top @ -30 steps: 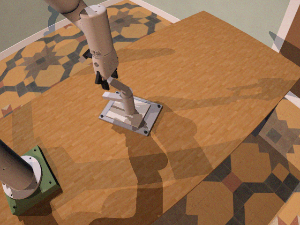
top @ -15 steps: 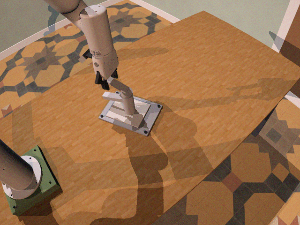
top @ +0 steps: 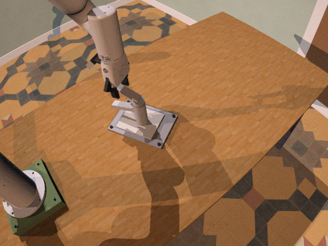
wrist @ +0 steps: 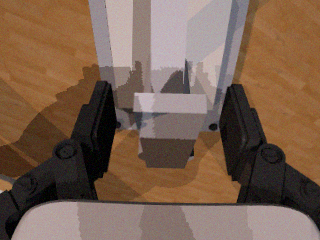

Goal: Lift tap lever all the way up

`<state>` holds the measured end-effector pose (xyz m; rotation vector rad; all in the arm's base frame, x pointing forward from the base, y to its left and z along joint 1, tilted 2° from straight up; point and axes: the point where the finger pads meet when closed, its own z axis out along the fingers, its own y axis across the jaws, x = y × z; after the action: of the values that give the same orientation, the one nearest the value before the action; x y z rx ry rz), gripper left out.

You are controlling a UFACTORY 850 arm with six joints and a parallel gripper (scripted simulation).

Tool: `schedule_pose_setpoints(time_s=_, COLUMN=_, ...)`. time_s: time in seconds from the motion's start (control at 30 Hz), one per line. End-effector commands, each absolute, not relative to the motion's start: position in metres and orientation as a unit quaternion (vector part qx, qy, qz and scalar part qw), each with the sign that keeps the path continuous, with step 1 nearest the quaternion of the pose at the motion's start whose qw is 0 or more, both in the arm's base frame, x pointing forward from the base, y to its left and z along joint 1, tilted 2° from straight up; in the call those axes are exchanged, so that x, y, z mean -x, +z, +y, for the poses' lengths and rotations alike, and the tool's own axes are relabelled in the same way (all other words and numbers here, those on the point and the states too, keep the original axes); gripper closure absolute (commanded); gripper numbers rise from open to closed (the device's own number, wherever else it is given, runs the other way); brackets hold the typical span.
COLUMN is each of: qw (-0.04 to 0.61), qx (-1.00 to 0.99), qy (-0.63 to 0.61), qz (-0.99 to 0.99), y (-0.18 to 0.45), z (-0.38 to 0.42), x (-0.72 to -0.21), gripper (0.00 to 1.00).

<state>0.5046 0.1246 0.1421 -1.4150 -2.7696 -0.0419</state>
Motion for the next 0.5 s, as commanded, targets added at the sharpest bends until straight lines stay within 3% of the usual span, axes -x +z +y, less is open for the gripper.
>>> schedule_pose_setpoints(time_s=0.0, qw=0.015, qx=0.455, qy=-0.014, qz=-0.890, y=0.143, z=0.125, x=-0.505, gripper=0.31)
schedule_pose_setpoints(time_s=0.47, qw=0.015, qx=0.455, qy=-0.014, qz=-0.890, y=0.156, z=0.124, x=-0.506, gripper=0.31)
